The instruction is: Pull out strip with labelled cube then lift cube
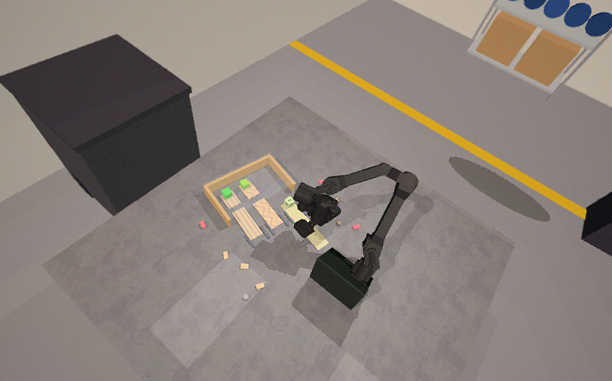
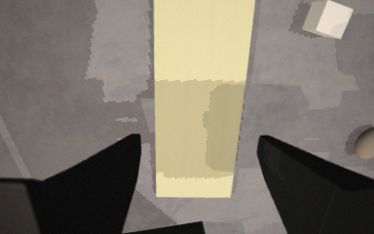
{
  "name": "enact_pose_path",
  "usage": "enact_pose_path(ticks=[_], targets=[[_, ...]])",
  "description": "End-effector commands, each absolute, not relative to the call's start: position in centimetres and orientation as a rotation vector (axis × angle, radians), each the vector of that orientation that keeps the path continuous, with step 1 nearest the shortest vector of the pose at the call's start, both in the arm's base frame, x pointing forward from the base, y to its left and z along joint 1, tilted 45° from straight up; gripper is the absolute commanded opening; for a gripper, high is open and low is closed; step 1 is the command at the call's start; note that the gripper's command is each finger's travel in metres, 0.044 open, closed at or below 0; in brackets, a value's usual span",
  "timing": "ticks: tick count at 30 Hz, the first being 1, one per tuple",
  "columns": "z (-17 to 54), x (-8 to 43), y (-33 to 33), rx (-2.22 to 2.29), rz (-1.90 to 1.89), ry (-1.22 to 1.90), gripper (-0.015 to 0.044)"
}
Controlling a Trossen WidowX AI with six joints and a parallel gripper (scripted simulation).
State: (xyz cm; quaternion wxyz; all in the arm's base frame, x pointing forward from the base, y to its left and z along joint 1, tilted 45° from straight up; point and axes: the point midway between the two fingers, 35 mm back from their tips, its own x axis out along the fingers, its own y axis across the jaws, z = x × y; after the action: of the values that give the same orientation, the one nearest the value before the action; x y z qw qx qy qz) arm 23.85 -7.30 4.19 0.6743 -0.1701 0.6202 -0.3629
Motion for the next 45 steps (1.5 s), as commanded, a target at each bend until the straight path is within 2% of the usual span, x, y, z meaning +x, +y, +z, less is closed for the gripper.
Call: enact_pose_path(ticks=[1, 3, 45], targets=[[4.6, 25.3, -7.6, -0.39, -0.817, 1.399, 0.0394], [4.8, 26.0, -7.6, -0.39, -0.817, 1.399, 0.044], [9.2, 39.6, -10.3, -0.388, -0.819, 1.39, 0.044]])
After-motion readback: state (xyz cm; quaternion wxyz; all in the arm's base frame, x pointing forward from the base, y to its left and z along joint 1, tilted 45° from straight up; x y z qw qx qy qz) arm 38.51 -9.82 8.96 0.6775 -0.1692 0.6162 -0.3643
